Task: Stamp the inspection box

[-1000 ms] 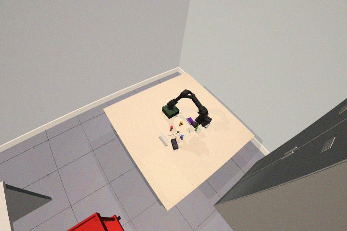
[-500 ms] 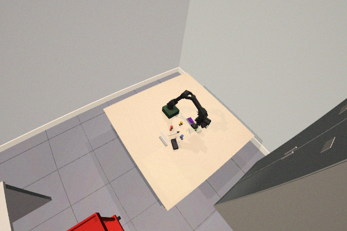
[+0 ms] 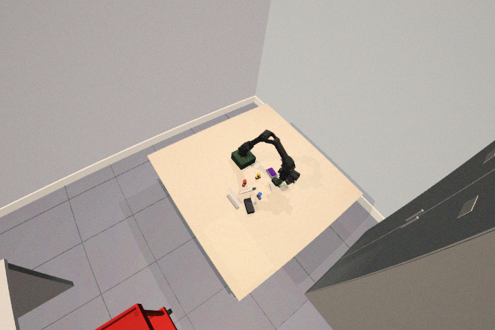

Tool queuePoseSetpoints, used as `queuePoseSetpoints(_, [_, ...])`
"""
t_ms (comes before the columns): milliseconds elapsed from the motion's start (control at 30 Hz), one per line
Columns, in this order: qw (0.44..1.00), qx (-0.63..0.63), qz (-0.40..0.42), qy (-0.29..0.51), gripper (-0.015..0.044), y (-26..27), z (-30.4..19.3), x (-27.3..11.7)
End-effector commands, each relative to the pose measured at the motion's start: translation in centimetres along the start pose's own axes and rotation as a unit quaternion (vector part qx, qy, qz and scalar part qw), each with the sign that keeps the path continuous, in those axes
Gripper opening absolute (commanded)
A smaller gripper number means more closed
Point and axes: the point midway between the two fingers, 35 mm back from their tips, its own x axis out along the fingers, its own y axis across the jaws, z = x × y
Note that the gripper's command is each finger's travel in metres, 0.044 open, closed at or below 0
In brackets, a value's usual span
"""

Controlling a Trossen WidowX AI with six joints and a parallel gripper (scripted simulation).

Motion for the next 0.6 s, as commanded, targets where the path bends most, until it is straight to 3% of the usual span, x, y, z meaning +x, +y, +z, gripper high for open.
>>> queuePoseSetpoints(0, [1.000, -0.002, 0.001, 0.005, 0.0224, 0.01, -0.29, 1.08])
queuePoseSetpoints(333, [1.000, -0.002, 0.001, 0.005, 0.0224, 0.00, -0.34, 1.47])
queuePoseSetpoints(567, [1.000, 0.000, -0.001, 0.003, 0.0178, -0.06, -0.22, 1.25])
